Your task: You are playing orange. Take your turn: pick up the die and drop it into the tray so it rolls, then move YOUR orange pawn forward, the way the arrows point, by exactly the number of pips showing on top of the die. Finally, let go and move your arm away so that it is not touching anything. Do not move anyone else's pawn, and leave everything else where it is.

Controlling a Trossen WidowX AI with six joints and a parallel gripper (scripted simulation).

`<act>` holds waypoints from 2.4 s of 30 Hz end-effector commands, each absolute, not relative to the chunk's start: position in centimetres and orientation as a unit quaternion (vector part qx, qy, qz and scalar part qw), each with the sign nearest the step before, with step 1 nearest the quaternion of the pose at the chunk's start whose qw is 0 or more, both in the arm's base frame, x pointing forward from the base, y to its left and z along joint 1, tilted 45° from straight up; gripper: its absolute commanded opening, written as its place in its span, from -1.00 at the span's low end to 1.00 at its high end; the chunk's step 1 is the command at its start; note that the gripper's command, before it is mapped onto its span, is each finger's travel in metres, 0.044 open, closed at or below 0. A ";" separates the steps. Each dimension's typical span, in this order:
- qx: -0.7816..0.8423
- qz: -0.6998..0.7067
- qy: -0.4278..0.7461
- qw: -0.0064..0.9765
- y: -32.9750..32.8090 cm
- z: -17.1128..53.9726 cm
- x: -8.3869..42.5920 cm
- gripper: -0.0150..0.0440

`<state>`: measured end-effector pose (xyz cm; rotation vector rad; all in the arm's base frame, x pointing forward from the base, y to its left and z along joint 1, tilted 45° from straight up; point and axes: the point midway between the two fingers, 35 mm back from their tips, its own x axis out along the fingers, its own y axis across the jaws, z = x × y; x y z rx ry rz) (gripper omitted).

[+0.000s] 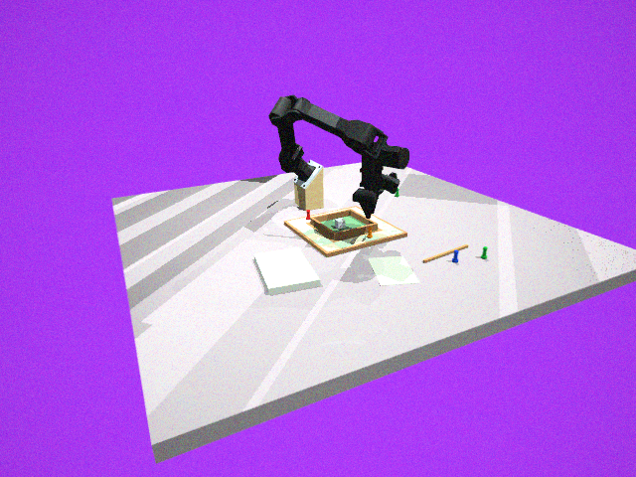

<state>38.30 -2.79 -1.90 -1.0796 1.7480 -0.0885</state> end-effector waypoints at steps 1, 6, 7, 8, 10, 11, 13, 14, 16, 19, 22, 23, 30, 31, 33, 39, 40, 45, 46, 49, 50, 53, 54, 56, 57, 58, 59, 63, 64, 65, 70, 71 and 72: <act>-0.443 -0.051 0.728 0.520 -3.0 -2.2 38.5 0.19; -0.443 -0.051 0.728 0.520 -4.1 -3.2 38.4 0.19; -0.443 -0.051 0.728 0.520 -4.1 -3.2 38.4 0.19; -0.443 -0.051 0.728 0.520 -4.1 -3.2 38.4 0.19; -0.443 -0.051 0.728 0.520 -4.1 -3.2 38.4 0.19; -0.443 -0.051 0.728 0.520 -4.1 -3.3 38.4 0.19; -0.443 -0.051 0.728 0.520 -4.2 -3.4 38.3 0.19; -0.443 -0.051 0.728 0.520 -4.3 -3.5 38.3 0.19; -0.443 -0.051 0.728 0.520 -4.6 -3.8 38.3 0.19; -0.443 -0.051 0.728 0.520 -4.9 -4.1 38.3 0.19; -0.443 -0.051 0.728 0.520 -5.2 -4.4 38.3 0.19; -0.443 -0.051 0.728 0.520 -5.4 -4.6 38.3 0.19; -0.443 -0.051 0.728 0.520 -6.1 -5.3 38.2 0.19; -0.444 -0.051 0.728 0.520 -6.3 -5.4 38.1 0.19; -0.444 -0.052 0.728 0.520 -6.5 -5.7 38.1 0.19; -0.444 -0.052 0.728 0.519 -7.0 -6.1 38.0 0.19; -0.444 -0.052 0.728 0.519 -7.0 -6.1 38.0 0.10; -0.444 -0.052 0.728 0.519 -7.0 -6.1 38.0 -0.35; -0.444 -0.052 0.728 0.519 -7.0 -6.1 38.0 -0.37; -0.444 -0.052 0.728 0.519 -7.0 -6.1 38.0 -0.44; -0.444 -0.052 0.728 0.519 -7.0 -6.1 38.0 -0.46; -0.444 -0.052 0.728 0.519 -7.0 -6.1 38.0 -0.49; -0.444 -0.052 0.728 0.519 -7.0 -6.1 38.0 -0.49; -0.444 -0.051 0.728 0.520 -6.7 -5.9 38.1 -0.49; -0.443 -0.051 0.728 0.520 -6.3 -5.5 38.3 -0.49; -0.443 -0.051 0.728 0.521 -5.8 -5.1 38.5 -0.49; -0.443 -0.050 0.728 0.521 -5.3 -4.7 38.6 -0.49; -0.442 -0.049 0.728 0.522 -3.4 -2.9 39.1 -0.49; -0.442 -0.049 0.728 0.522 -3.0 -2.4 39.2 -0.49; -0.442 -0.049 0.728 0.522 -2.5 -1.9 39.3 -0.49; -0.442 -0.048 0.728 0.522 -0.1 0.5 39.4 -0.49; -0.442 -0.049 0.728 0.522 0.4 1.0 39.4 -0.49; -0.442 -0.049 0.728 0.522 0.8 1.5 39.3 -0.49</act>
